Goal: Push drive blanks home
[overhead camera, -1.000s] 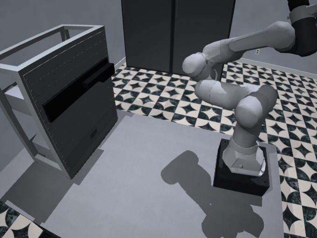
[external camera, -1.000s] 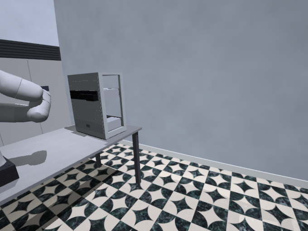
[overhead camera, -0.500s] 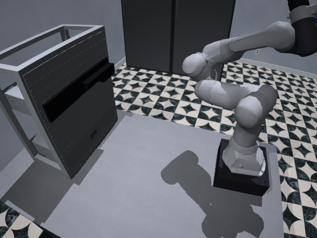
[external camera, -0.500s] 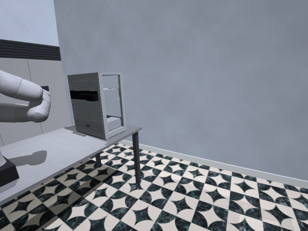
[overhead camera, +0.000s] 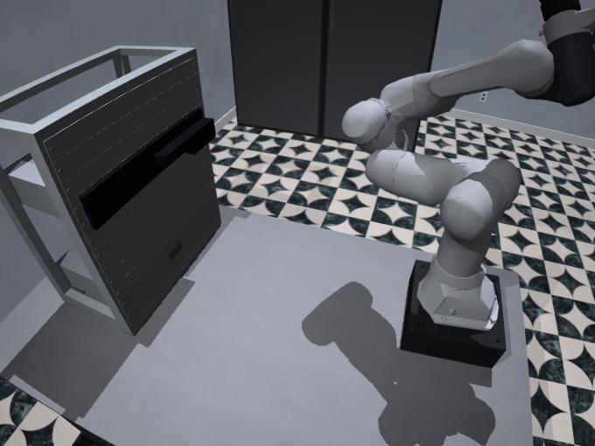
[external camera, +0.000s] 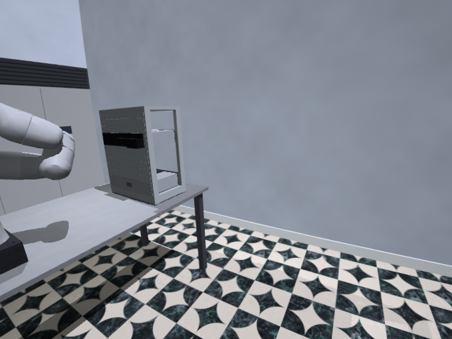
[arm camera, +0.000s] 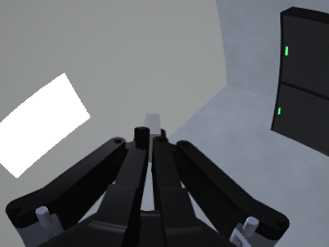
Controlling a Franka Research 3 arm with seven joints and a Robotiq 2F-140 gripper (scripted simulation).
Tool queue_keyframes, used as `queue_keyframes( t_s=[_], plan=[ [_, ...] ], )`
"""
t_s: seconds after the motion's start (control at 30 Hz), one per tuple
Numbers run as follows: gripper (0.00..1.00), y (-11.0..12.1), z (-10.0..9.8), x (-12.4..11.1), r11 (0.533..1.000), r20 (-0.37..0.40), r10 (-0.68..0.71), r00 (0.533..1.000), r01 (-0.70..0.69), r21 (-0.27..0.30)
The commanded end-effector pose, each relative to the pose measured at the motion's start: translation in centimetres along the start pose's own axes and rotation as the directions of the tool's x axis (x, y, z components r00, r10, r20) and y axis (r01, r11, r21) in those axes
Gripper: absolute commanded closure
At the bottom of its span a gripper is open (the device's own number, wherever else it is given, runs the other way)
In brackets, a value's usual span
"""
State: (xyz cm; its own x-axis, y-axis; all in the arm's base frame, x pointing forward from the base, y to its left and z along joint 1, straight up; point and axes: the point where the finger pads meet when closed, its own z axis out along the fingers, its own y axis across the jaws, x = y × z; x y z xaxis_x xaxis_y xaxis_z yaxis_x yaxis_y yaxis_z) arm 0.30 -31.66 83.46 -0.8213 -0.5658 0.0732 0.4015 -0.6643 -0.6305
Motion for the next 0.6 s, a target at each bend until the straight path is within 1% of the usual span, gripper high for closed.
queue_keyframes(
  t_s=[0.0, 0.43, 0.47, 0.57],
  plan=[
    [1.00, 0.23, -0.04, -0.10, 0.986, -0.218, 0.027, 0.976, 0.011, 0.169],
    [1.00, 0.23, -0.04, -0.10, 0.986, -0.218, 0.027, 0.976, 0.011, 0.169],
    [1.00, -0.01, 0.00, 0.00, 1.000, 0.000, 0.000, 1.000, 0.000, 0.000],
    [1.00, -0.02, 0.00, -0.01, 1.000, 0.000, 0.000, 1.000, 0.000, 0.000]
  ],
)
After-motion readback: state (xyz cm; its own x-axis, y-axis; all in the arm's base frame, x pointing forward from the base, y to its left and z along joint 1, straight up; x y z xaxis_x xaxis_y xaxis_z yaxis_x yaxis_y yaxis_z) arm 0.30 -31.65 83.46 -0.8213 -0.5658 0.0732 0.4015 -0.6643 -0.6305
